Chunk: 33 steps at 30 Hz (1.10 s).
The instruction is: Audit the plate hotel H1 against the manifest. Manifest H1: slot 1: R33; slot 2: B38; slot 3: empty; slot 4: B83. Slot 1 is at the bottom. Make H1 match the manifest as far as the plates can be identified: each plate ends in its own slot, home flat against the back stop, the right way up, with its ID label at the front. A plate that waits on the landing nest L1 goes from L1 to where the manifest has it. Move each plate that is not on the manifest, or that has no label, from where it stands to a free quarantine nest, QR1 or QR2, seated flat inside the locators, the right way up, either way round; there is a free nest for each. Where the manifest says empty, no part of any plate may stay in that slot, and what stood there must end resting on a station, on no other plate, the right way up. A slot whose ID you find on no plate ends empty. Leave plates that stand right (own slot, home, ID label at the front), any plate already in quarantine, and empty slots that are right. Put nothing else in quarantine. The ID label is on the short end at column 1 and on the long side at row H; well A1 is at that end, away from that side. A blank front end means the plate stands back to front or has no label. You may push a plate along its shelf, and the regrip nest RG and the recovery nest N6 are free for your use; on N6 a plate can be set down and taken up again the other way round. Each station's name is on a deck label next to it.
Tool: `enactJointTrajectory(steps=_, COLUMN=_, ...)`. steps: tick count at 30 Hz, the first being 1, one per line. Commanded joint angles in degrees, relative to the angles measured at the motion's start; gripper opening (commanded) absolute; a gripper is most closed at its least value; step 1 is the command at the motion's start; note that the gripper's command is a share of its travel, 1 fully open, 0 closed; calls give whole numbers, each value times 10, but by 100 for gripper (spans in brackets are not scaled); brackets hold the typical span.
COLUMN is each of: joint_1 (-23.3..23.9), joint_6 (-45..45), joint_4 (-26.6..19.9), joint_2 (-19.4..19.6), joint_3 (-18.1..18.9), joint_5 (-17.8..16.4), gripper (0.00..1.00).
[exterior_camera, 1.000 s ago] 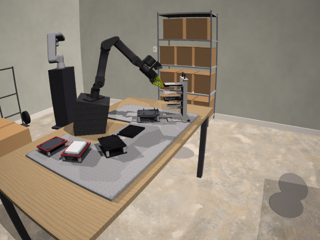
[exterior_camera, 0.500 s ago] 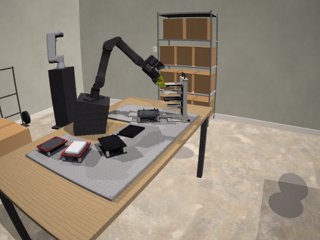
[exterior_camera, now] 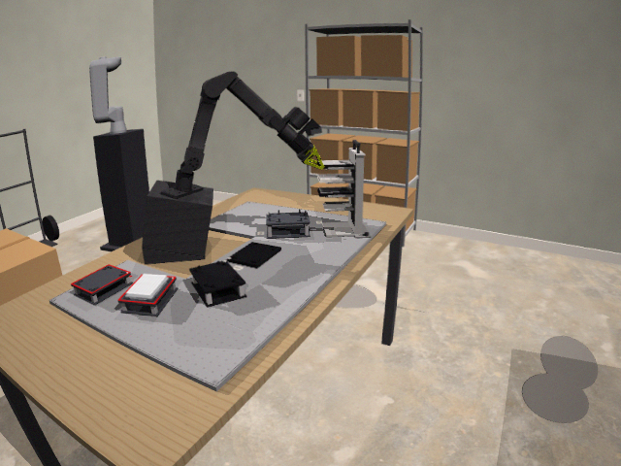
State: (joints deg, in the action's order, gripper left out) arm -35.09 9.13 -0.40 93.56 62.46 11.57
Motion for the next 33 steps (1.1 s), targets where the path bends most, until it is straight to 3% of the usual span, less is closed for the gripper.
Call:
enactJointTrajectory(steps=1, joint_1=1, joint_6=-1, joint_4=-4, joint_2=-3, joint_3=7, joint_5=0, gripper=86)
enactJointTrajectory(steps=20, joint_1=1, joint_6=-1, joint_4=-4, joint_2=-3, joint_3=7, joint_5=0, gripper=86)
enactJointTrajectory(steps=21, joint_1=4, joint_6=-3, joint_4=-12, joint_2=0, joint_3=20, joint_5=-1, gripper=86)
enactJointTrajectory(steps=22, joint_1=2, joint_6=-1, joint_4=-11, joint_2=-16, joint_3=16, joint_5=0, gripper=86)
enactJointTrajectory(steps=23, joint_1=-1, joint_6=0, joint_4=-11, joint_2=-19, joint_3=-11, joint_5=2, gripper=86)
enactJointTrajectory(steps=33, joint_1=-11, joint_6=5, joint_4=6, joint_2=-41, joint_3=-41, joint_5=9, gripper=86)
